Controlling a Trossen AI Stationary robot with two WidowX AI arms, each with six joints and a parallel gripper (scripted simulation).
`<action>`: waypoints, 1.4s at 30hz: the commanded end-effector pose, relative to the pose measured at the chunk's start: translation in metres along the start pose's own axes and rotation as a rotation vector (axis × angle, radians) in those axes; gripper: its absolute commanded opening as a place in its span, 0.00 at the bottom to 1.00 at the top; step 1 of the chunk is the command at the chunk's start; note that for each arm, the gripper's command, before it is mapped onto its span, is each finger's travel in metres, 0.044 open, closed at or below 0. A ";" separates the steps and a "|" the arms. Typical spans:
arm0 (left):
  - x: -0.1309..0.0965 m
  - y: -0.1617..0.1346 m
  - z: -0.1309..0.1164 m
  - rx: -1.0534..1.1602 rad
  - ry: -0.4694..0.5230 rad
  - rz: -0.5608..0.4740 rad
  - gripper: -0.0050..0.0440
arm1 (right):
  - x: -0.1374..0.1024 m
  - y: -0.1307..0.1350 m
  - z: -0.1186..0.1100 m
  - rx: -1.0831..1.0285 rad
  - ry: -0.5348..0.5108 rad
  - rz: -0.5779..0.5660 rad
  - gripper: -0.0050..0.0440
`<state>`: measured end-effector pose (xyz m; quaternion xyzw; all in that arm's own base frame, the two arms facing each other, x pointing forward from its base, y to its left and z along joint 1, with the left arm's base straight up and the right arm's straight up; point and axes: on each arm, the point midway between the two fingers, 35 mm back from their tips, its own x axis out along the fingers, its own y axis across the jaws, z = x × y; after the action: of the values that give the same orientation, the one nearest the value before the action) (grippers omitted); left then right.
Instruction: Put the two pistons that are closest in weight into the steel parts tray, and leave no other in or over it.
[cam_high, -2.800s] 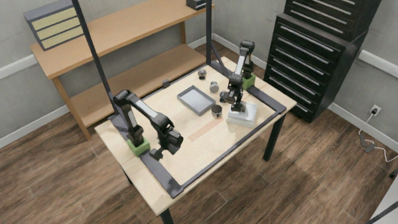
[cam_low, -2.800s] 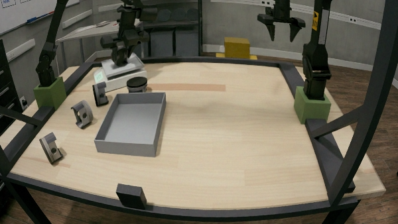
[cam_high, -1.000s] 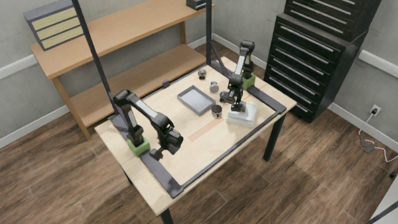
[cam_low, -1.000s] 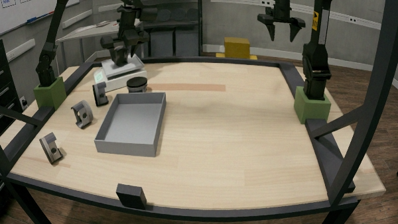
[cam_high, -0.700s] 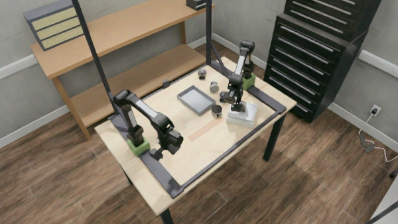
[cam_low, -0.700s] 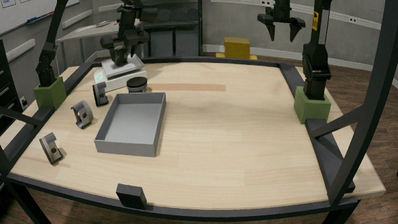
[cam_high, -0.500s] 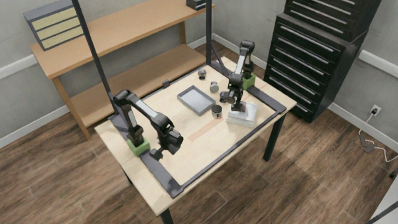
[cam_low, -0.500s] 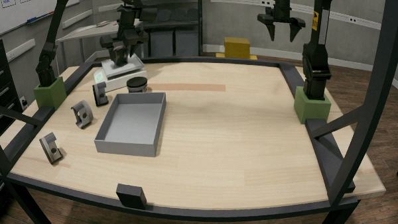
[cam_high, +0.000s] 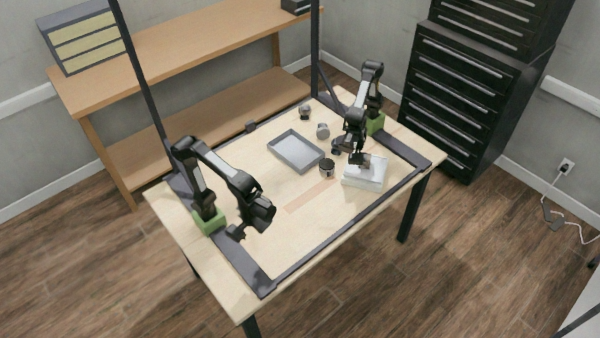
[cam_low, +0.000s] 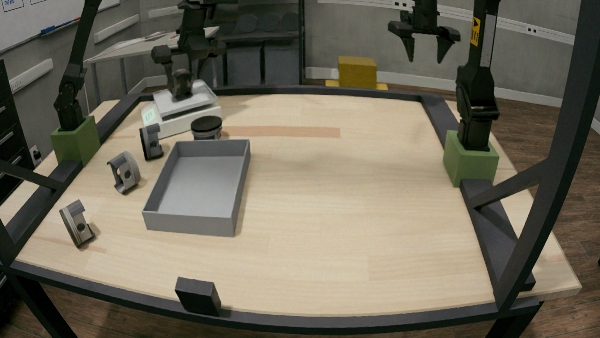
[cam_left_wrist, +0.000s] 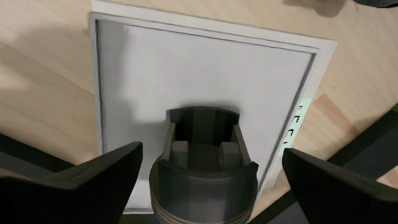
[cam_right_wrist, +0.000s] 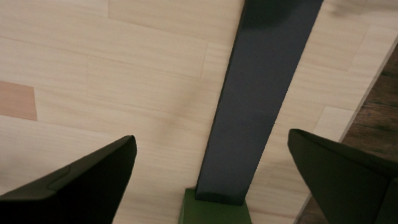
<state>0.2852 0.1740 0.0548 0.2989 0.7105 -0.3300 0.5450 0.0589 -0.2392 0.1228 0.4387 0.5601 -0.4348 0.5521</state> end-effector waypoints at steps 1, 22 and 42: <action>-0.025 0.005 0.000 -0.010 -0.011 0.059 0.87 | -0.009 0.001 0.005 -0.006 -0.033 0.003 0.92; -0.054 0.004 0.001 -0.009 -0.010 0.050 0.87 | -0.009 0.001 0.005 -0.006 -0.033 0.003 0.92; -0.069 -0.001 -0.005 -0.279 -0.063 0.043 0.87 | -0.009 0.001 0.005 -0.006 -0.033 0.003 0.92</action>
<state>0.2965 0.1704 0.1090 0.2433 0.7277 -0.2692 0.5821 0.0589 -0.2392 0.1228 0.4387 0.5601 -0.4348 0.5521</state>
